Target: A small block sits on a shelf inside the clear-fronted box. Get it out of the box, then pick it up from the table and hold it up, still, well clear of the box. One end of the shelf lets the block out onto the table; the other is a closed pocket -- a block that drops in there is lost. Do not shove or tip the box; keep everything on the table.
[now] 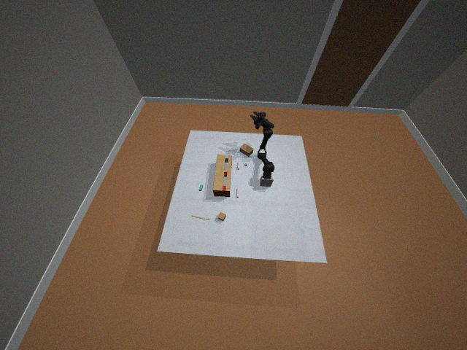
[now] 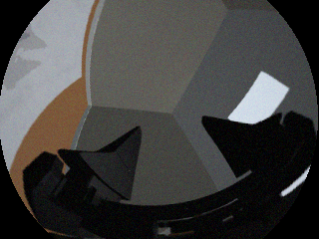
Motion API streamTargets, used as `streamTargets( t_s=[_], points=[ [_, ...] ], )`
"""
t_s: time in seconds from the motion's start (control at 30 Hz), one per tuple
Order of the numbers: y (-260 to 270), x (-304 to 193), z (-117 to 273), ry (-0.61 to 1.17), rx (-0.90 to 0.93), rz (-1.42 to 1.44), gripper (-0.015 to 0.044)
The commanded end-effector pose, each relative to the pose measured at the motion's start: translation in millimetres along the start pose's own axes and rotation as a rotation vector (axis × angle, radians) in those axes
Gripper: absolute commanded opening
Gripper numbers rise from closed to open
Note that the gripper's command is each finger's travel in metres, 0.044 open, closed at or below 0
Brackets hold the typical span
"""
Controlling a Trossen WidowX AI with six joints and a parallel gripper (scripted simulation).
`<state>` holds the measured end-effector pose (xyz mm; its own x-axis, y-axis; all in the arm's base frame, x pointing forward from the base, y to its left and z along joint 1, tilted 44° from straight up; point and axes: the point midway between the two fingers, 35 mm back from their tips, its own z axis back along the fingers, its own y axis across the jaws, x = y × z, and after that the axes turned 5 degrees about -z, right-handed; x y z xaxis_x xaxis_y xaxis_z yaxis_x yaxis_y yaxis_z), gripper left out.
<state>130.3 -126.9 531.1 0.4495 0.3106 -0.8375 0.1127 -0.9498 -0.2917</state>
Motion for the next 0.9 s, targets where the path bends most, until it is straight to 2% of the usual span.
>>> streamTargets(
  t_s=[0.0, 0.13, 0.37, 0.63, 0.87],
  points=[
    [-1.3, -0.4, 0.1, 0.001, -0.001, 0.006, 0.0400],
    [-31.7, -6.2, 1.4, 0.025, -0.014, 0.162, 0.0400],
    [-131.9, 14.8, -9.4, 0.034, -0.070, 0.699, 0.0400],
    [-192.4, 80.0, -37.0, -0.068, -0.146, 1.136, 0.0400],
    [-206.4, 182.8, -74.9, -0.315, -0.267, 1.541, 0.0400]
  ],
)
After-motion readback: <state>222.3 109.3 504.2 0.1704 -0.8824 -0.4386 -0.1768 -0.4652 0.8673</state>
